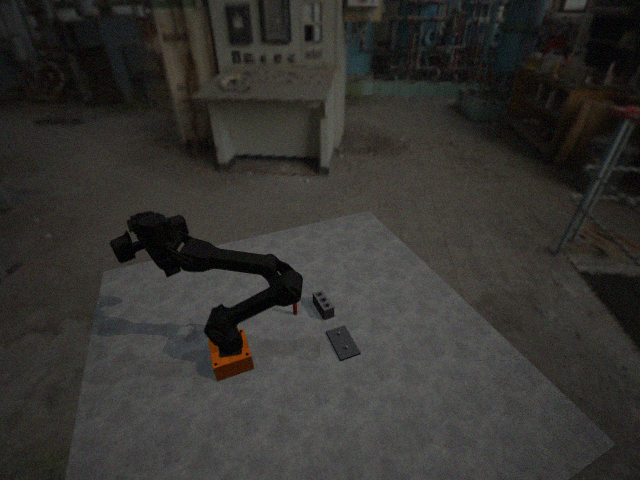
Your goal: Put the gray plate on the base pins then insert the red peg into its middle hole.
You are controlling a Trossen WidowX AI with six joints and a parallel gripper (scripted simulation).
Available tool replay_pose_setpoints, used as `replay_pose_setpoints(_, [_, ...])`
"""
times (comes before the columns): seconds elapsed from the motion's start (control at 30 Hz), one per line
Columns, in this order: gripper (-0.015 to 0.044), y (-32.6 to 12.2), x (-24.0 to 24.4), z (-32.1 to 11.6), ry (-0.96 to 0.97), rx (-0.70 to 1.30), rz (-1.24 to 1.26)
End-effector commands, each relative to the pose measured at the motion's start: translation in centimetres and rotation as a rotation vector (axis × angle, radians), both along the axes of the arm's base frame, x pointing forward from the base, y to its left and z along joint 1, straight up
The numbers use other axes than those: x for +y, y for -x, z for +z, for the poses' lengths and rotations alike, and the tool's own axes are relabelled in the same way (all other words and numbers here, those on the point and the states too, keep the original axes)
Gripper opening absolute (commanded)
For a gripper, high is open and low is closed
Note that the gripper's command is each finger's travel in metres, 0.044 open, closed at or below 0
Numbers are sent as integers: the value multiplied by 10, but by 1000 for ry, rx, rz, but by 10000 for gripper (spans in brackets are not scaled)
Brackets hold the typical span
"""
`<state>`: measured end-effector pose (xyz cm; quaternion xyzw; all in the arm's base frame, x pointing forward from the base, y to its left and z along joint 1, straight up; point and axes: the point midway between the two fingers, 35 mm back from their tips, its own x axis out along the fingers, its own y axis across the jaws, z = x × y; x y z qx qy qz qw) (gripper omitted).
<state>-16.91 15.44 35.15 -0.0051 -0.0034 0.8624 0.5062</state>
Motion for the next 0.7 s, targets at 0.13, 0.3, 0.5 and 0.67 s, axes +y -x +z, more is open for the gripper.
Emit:
replay_pose_setpoints(0.13, [440,-4,21,-6,64,9,-86])
replay_pose_setpoints(0.3, [440,-23,66,-20,206,50,-273])
replay_pose_setpoints(0.5, [440,-62,115,-49,396,139,-504])
replay_pose_setpoints(0.67, [440,-110,148,-74,554,264,-724])
